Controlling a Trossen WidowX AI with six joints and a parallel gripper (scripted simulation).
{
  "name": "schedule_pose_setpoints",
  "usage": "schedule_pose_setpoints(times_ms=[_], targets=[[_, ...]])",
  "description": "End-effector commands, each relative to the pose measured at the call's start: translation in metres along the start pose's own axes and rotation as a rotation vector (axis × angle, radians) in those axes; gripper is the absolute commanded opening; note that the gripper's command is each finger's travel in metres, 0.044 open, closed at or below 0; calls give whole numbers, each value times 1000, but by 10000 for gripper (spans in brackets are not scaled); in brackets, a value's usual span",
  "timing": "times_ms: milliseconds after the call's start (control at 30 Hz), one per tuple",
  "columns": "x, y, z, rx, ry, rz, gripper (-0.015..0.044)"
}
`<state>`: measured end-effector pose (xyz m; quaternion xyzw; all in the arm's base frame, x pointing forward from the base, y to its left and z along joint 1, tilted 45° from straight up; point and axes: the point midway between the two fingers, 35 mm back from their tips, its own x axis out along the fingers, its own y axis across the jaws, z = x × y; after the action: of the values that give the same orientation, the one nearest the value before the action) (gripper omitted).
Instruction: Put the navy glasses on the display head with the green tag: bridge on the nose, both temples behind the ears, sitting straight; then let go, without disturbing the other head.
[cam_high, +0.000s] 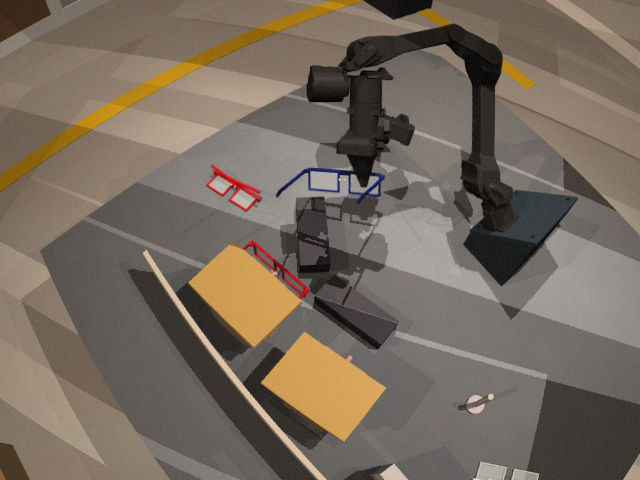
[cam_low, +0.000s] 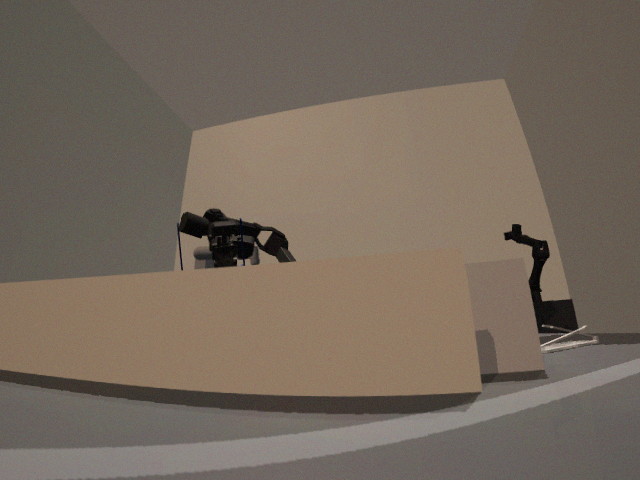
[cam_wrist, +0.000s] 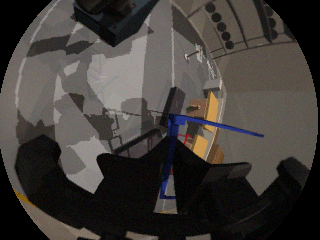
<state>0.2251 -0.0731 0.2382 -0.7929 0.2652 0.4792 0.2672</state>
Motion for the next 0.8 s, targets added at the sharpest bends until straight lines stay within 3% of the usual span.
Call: schedule_pose_setpoints(times_ms=[0,400,767], targets=[[20,-8,6,54,-46,59,0],[74,-33,32,191,-102,268,0],[116,-51,65,272,-33,456,0]])
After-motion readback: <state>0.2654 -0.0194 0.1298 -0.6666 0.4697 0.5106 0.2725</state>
